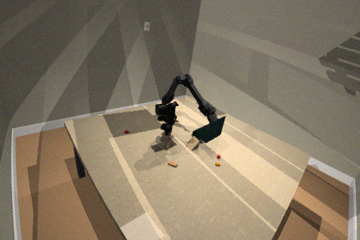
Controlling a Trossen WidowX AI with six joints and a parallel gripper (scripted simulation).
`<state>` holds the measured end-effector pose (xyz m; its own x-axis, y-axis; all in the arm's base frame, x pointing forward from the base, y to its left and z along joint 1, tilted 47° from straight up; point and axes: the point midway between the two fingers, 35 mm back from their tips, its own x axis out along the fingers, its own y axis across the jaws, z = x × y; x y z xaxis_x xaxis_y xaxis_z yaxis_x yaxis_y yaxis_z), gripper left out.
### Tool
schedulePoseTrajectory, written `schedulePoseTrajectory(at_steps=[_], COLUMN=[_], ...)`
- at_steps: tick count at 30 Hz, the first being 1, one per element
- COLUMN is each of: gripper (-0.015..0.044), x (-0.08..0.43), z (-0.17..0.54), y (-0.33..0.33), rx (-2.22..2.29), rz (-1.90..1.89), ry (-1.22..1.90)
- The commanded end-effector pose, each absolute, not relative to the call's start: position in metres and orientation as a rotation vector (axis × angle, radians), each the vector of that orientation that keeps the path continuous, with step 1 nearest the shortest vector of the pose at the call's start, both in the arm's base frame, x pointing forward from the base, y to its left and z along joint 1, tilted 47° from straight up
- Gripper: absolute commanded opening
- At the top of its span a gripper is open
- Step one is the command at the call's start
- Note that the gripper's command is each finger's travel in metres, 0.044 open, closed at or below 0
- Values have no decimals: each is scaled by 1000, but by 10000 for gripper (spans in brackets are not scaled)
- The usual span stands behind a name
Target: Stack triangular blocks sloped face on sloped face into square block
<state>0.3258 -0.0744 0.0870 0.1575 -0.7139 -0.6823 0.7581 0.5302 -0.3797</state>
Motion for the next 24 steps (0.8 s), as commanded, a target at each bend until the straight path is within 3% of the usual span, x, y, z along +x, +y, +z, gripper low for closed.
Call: schedulePoseTrajectory(at_steps=[1,24], gripper=[0,0], x=[326,326], z=[87,87], y=[-74,-74], rx=[148,648], rz=[-1104,-1344], ry=[882,522])
